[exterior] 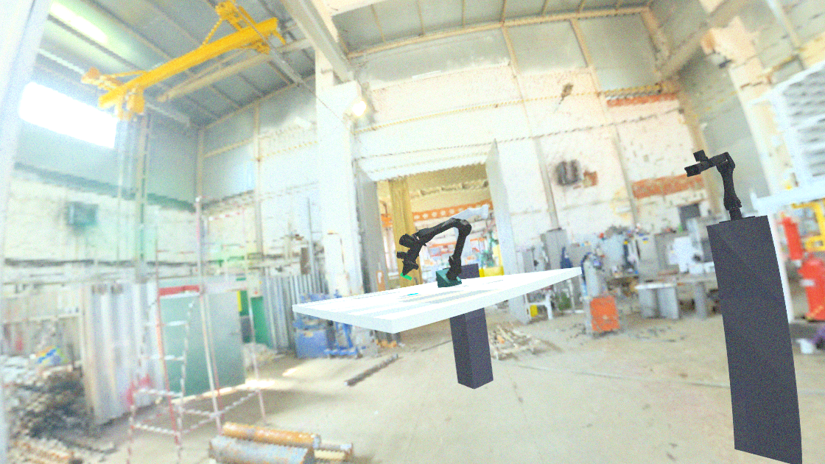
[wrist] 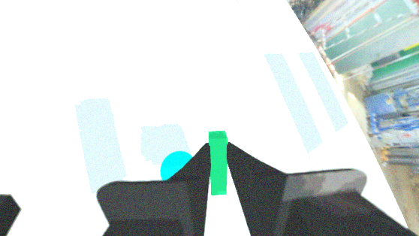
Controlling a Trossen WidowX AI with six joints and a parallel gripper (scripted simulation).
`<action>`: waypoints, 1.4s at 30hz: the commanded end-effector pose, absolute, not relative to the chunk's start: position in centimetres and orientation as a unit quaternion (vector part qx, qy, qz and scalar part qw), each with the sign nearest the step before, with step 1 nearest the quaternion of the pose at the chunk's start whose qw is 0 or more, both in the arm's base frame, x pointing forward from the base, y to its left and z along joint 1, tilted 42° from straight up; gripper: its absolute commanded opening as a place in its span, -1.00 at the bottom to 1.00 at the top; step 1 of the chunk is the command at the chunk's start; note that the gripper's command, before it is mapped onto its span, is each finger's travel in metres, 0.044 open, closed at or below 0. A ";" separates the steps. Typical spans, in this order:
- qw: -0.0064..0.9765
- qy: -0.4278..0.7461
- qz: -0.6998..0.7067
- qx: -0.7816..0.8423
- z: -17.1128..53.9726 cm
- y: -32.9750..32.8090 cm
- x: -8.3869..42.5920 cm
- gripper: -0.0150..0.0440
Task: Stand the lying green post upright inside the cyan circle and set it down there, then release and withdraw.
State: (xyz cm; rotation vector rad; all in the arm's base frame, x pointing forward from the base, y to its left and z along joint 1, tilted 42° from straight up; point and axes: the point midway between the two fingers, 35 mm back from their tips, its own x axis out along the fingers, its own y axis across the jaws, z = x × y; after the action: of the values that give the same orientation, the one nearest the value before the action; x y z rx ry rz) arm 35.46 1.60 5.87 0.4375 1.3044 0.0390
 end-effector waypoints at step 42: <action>0.852 0.479 -0.040 0.209 6.4 1.9 35.4 -0.42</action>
State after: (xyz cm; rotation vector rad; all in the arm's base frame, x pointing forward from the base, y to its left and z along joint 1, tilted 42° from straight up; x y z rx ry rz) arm 35.54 1.91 6.10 0.4360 1.0349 -0.0742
